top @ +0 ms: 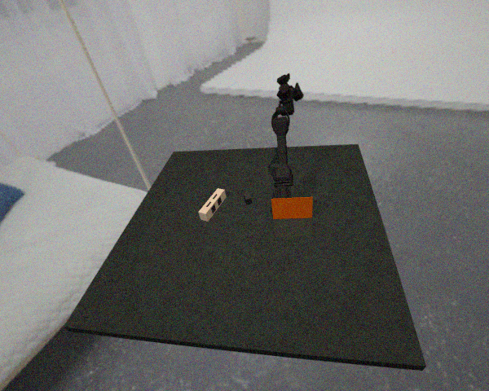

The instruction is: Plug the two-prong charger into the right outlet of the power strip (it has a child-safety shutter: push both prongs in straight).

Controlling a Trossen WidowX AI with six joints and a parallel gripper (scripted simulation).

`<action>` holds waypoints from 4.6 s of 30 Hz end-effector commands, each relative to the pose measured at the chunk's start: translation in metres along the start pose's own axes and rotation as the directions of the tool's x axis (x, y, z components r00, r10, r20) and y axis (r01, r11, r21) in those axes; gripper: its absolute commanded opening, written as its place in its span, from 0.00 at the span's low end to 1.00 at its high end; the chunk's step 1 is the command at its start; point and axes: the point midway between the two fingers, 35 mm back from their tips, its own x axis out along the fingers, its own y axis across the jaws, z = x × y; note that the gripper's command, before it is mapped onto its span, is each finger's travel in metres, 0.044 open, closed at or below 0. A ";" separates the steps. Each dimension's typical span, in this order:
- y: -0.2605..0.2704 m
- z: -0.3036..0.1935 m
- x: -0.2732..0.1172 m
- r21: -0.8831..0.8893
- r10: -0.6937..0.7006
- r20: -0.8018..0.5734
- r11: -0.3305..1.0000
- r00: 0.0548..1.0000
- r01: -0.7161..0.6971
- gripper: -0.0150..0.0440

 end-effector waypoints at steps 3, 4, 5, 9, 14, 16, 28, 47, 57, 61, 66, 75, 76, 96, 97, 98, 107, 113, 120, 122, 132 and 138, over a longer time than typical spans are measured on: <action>0.005 0.007 -0.002 0.046 0.026 0.016 0.999 1.000 -0.026 1.00; 0.009 0.013 -0.004 0.077 0.043 0.027 0.996 0.999 -0.045 1.00; 0.013 0.018 -0.005 0.107 0.060 0.038 0.992 0.998 -0.063 1.00; 0.026 0.039 -0.013 0.222 0.125 0.086 0.965 0.988 -0.141 1.00; 0.036 0.066 -0.026 0.331 0.190 0.161 0.914 0.969 -0.234 1.00; 0.039 0.076 -0.031 0.368 0.213 0.193 0.889 0.958 -0.272 1.00; 0.059 0.144 -0.075 0.564 0.353 0.375 0.647 0.857 -0.513 1.00; 0.067 0.243 -0.178 0.628 0.495 0.641 0.103 0.587 -0.772 1.00; 0.057 0.283 -0.243 0.565 0.526 0.746 -0.177 0.407 -0.806 1.00; 0.051 0.296 -0.271 0.531 0.533 0.779 -0.279 0.331 -0.800 1.00; 0.043 0.308 -0.306 0.487 0.538 0.810 -0.393 0.235 -0.780 1.00; 0.025 0.322 -0.370 0.414 0.539 0.840 -0.563 0.062 -0.715 1.00; 0.023 0.323 -0.377 0.407 0.539 0.841 -0.579 0.044 -0.706 1.00; -0.019 0.310 -0.511 0.342 0.539 0.789 -0.783 -0.293 -0.520 1.00; -0.020 0.308 -0.518 0.342 0.540 0.783 -0.788 -0.307 -0.512 1.00; -0.022 0.306 -0.524 0.343 0.541 0.777 -0.792 -0.321 -0.504 1.00; -0.036 0.282 -0.575 0.368 0.558 0.710 -0.814 -0.429 -0.449 1.00; -0.042 0.262 -0.605 0.396 0.576 0.659 -0.812 -0.483 -0.428 1.00; -0.047 0.236 -0.635 0.435 0.604 0.598 -0.797 -0.526 -0.420 1.00; -0.048 0.228 -0.642 0.447 0.613 0.582 -0.790 -0.535 -0.420 1.00; -0.048 0.189 -0.672 0.504 0.664 0.505 -0.746 -0.552 -0.435 1.00; -0.045 0.167 -0.686 0.536 0.696 0.469 -0.714 -0.544 -0.451 1.00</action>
